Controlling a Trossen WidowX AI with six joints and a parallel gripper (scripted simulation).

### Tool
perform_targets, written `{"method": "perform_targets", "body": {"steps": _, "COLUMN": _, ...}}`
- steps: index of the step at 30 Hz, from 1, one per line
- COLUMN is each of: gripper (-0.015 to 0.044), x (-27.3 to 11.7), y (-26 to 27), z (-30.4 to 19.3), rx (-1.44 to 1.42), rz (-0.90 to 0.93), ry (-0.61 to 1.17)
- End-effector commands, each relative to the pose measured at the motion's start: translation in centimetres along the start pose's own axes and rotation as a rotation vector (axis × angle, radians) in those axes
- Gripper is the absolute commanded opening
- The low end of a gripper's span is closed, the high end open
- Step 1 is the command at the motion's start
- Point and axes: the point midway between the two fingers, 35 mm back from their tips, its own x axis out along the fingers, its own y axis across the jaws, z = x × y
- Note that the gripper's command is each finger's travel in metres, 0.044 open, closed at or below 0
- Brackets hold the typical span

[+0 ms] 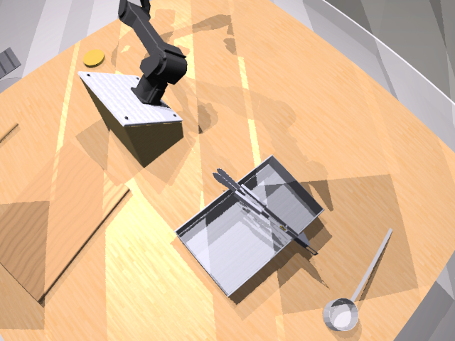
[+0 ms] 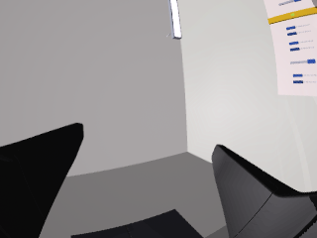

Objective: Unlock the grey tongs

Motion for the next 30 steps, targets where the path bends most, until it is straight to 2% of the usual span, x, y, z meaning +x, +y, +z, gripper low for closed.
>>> {"method": "perform_targets", "body": {"steps": 1, "gripper": 0.0426, "x": 0.1, "y": -0.2, "z": 0.0, "rx": -0.014, "rz": -0.006, "ry": 0.0}}
{"method": "perform_targets", "body": {"steps": 5, "gripper": 0.044, "x": 1.6, "y": -2.5, "z": -0.3, "rx": -0.147, "rz": -0.069, "ry": -0.012}}
{"method": "perform_targets", "body": {"steps": 16, "gripper": 0.044, "x": 9.6, "y": -17.5, "z": 1.3, "rx": -0.839, "rz": -0.532, "ry": -0.023}}
{"method": "perform_targets", "body": {"steps": 24, "gripper": 0.044, "x": 13.0, "y": -29.6, "z": 6.7, "rx": -1.288, "rz": -0.962, "ry": 0.082}}
{"method": "perform_targets", "body": {"steps": 30, "gripper": 0.044, "x": 13.3, "y": -38.2, "z": 12.9, "rx": -1.584, "rz": -1.34, "ry": 0.29}}
